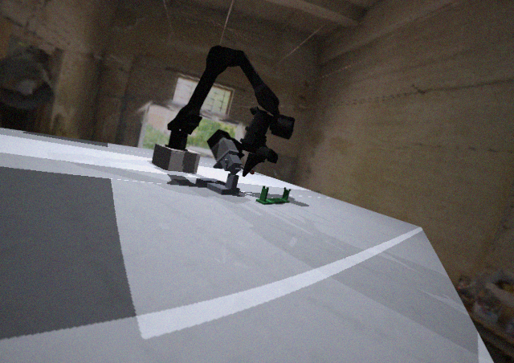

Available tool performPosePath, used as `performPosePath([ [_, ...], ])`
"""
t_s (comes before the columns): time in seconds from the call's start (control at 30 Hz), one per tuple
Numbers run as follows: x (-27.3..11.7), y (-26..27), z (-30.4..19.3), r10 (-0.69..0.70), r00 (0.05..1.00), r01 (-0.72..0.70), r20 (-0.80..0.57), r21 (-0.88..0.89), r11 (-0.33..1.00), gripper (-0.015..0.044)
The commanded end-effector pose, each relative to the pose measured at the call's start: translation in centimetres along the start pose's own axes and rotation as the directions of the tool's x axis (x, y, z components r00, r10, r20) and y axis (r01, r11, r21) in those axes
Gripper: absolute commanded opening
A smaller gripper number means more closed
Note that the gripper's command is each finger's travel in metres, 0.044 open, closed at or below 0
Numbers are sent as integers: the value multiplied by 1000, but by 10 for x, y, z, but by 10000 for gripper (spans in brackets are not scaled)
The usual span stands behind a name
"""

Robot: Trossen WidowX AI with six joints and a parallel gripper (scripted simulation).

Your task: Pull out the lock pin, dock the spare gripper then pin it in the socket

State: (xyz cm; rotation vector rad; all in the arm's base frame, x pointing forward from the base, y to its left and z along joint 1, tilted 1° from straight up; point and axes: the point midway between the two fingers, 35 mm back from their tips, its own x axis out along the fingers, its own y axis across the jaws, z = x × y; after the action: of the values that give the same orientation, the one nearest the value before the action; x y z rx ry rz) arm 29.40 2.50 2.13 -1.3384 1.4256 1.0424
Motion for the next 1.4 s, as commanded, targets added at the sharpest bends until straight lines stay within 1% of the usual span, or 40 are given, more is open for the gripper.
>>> performPosePath([
  [0.0, -7, 0, 3, -1, 1000, 1, 1, 2, 1000, 200],
  [1.17, -92, 3, 41, 1, 1000, -2, -17, -20, 1000, 200],
  [1.2, -85, 3, 38, 0, 1000, -1, -18, -21, 1000, 226],
  [1.37, -85, 3, 38, 0, 1000, -1, -18, -21, 1000, 358],
])
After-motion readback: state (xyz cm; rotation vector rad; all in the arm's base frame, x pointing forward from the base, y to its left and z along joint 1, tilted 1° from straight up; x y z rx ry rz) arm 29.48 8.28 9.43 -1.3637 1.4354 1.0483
